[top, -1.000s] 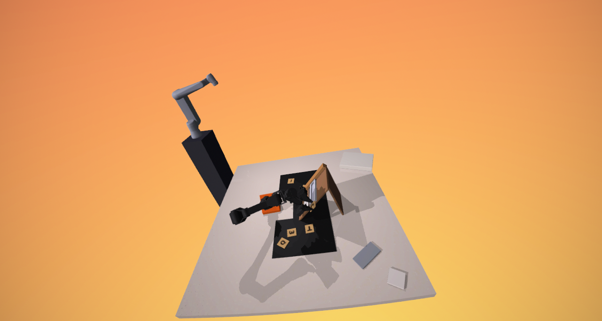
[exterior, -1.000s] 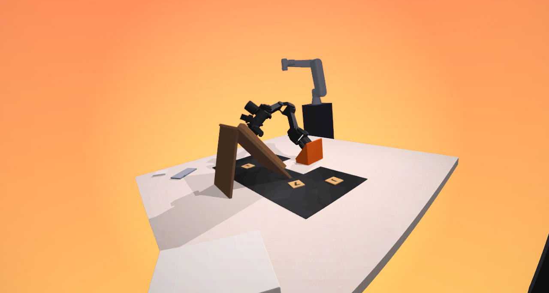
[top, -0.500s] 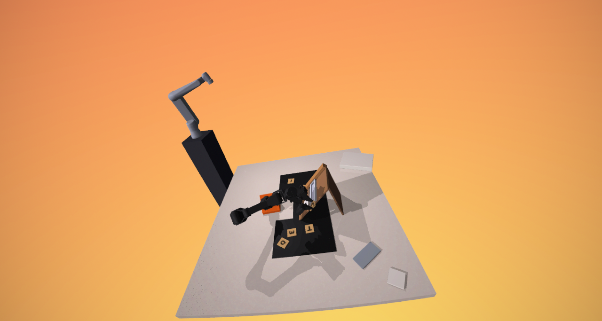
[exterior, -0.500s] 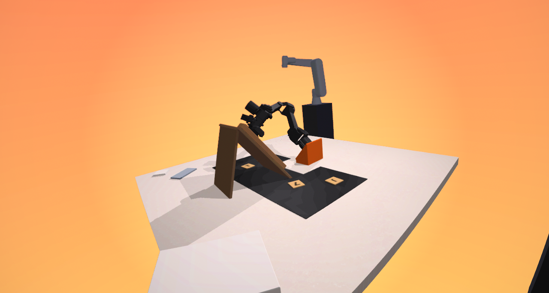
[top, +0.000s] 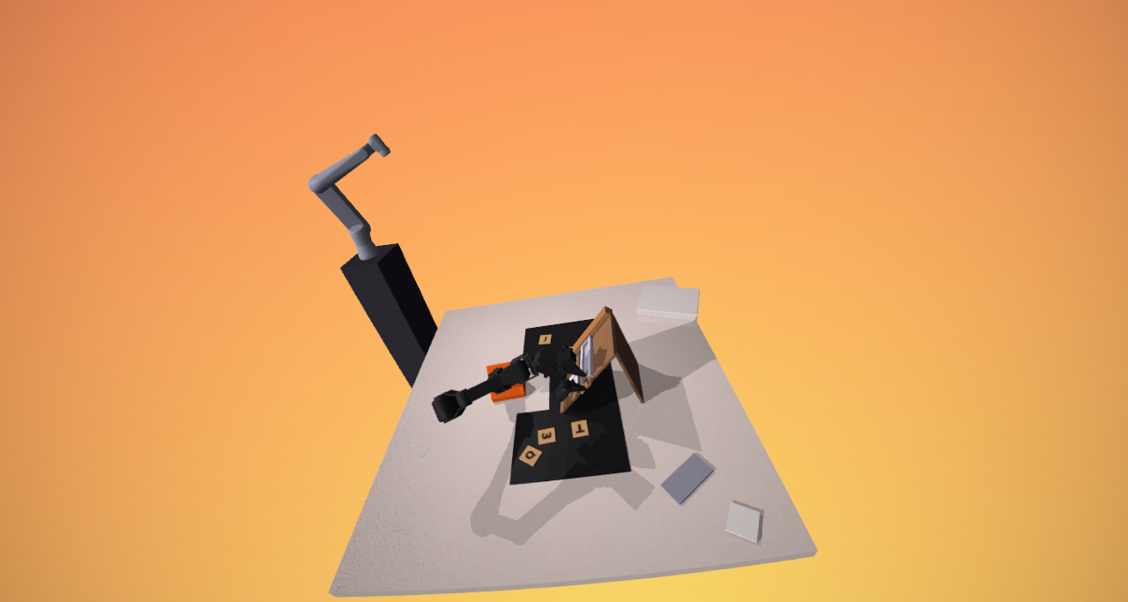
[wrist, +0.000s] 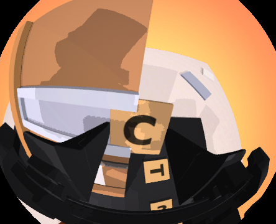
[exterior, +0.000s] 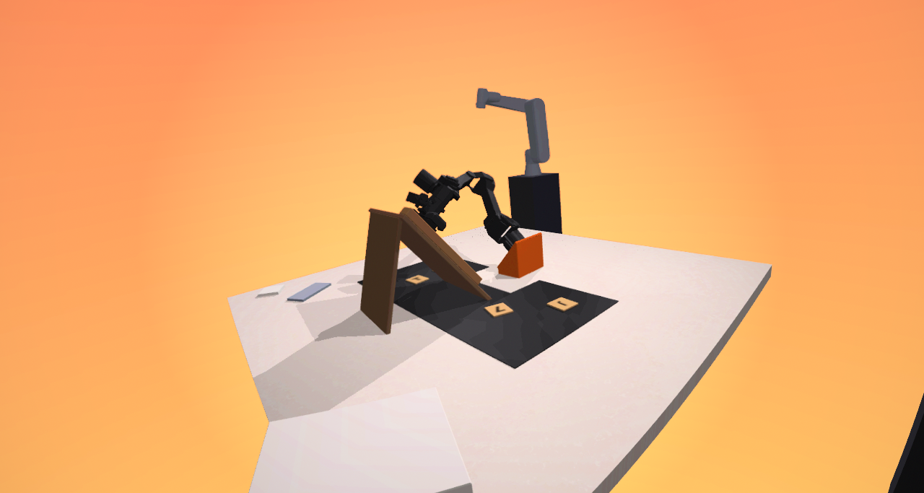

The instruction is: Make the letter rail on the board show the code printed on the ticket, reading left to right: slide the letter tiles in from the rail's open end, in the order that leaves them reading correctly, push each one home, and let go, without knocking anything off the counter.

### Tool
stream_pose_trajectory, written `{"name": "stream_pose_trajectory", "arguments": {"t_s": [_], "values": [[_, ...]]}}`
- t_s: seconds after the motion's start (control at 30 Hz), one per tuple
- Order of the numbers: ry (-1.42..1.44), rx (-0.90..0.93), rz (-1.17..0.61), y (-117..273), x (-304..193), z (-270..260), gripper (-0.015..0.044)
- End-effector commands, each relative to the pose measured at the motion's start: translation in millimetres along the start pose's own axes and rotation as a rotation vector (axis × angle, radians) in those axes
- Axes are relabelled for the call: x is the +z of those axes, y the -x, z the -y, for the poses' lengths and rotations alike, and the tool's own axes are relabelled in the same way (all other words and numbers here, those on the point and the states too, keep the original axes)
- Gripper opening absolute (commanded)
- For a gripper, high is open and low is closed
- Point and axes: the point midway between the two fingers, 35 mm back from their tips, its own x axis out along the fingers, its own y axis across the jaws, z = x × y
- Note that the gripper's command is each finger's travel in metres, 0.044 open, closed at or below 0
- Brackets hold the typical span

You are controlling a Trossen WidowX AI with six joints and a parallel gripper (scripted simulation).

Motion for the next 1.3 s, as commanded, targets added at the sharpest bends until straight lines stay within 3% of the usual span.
{"name": "stream_pose_trajectory", "arguments": {"t_s": [0.0,1.27], "values": [[-0.006,-0.002,0.001,0.3,0.4,-2.6,0.0000],[-0.007,-0.001,0.001,-0.1,0.5,-21.7,0.0000]]}}
